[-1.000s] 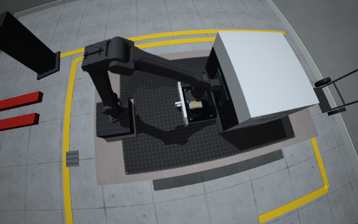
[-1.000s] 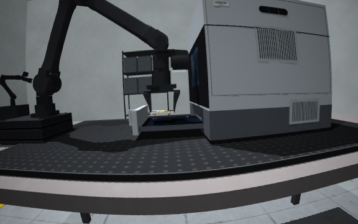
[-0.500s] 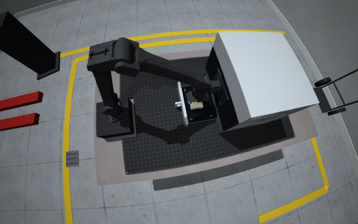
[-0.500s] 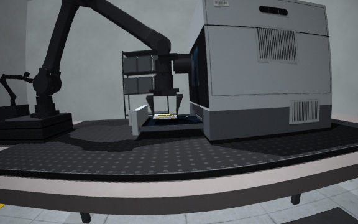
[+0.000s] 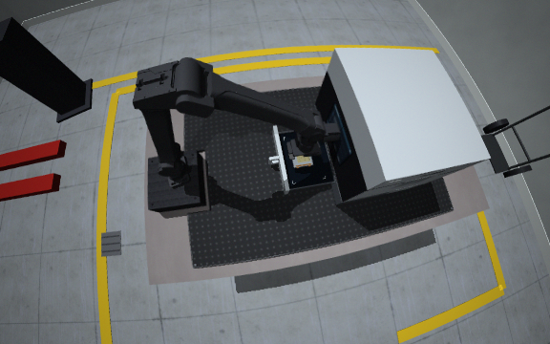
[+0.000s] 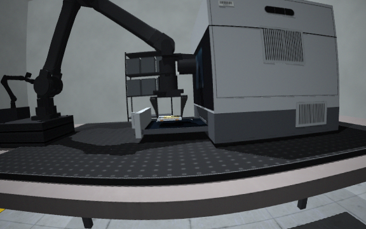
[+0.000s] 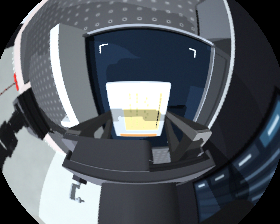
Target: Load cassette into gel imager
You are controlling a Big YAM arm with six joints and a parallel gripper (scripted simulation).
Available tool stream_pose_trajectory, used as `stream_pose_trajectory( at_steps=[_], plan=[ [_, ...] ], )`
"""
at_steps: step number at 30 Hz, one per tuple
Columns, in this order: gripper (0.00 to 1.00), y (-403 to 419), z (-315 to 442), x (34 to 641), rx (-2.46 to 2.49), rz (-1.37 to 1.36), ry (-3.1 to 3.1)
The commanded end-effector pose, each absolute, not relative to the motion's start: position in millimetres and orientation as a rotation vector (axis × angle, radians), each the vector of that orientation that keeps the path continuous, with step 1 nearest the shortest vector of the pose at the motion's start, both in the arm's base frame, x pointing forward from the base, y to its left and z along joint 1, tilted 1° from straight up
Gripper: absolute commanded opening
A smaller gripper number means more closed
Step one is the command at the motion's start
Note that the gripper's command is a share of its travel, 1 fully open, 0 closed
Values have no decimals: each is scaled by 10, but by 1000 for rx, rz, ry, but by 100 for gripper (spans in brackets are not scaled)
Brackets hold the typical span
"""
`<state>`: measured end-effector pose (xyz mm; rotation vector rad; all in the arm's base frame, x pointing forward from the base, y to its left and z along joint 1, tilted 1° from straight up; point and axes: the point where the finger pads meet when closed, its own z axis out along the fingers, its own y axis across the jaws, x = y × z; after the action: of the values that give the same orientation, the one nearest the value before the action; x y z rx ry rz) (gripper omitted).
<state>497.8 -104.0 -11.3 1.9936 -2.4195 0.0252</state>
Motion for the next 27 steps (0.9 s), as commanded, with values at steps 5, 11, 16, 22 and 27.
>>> stream_pose_trajectory(
  at_steps=[5,11,16,22,27],
  plan=[
    [80,-1121,65,5194,2026,96,-2444],
    [80,-1108,-87,5127,2016,63,-2432],
    [80,-1101,-96,5096,2015,61,-2431],
    [80,-1093,-103,5058,2013,53,-2428],
    [80,-1088,-200,5030,2008,37,-2423]
  ],
)
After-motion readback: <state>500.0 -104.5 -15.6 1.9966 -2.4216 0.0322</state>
